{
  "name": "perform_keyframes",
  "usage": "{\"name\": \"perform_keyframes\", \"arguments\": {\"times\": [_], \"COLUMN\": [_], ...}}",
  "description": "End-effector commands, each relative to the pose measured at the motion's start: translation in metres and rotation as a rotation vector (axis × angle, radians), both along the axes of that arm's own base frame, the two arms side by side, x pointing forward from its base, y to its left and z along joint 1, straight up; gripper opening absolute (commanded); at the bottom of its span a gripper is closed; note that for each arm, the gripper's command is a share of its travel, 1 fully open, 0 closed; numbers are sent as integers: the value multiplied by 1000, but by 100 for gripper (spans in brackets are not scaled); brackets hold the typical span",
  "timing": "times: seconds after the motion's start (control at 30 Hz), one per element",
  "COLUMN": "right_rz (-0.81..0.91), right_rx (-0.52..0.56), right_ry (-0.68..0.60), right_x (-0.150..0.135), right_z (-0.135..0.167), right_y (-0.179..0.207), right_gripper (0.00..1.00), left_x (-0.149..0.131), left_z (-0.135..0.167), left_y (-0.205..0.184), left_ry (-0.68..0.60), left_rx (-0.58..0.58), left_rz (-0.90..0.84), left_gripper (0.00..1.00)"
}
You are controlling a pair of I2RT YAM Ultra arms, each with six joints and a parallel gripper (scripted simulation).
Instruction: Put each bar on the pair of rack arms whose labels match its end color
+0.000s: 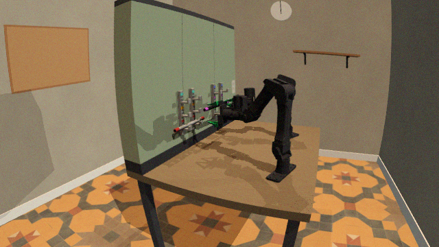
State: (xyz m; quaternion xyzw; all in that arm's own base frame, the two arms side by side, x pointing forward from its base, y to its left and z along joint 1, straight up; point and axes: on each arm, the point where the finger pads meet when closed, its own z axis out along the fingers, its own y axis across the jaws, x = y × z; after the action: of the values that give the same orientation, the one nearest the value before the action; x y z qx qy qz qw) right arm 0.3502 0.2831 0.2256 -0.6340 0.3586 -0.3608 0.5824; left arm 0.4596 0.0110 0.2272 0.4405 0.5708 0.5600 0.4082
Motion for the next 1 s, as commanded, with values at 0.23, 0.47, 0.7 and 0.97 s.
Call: {"name": "perform_keyframes", "arguments": {"times": [0.23,0.47,0.7,0.97], "right_rz": [12,12,12,12], "right_rx": [64,64,64,64], "right_ry": [-33,-33,-33,-33], "right_x": [9,15,23,29], "right_z": [33,36,39,41], "right_y": [-22,-32,-46,-57], "right_gripper": [0,0,0,0], "left_x": [-4,-4,-4,-4], "left_z": [15,15,15,15], "left_y": [3,3,3,3], "left_ry": [-46,-46,-46,-46], "left_rx": [-15,-15,-15,-15], "left_rz": [1,1,1,1], "left_gripper": [100,100,100,100]}}
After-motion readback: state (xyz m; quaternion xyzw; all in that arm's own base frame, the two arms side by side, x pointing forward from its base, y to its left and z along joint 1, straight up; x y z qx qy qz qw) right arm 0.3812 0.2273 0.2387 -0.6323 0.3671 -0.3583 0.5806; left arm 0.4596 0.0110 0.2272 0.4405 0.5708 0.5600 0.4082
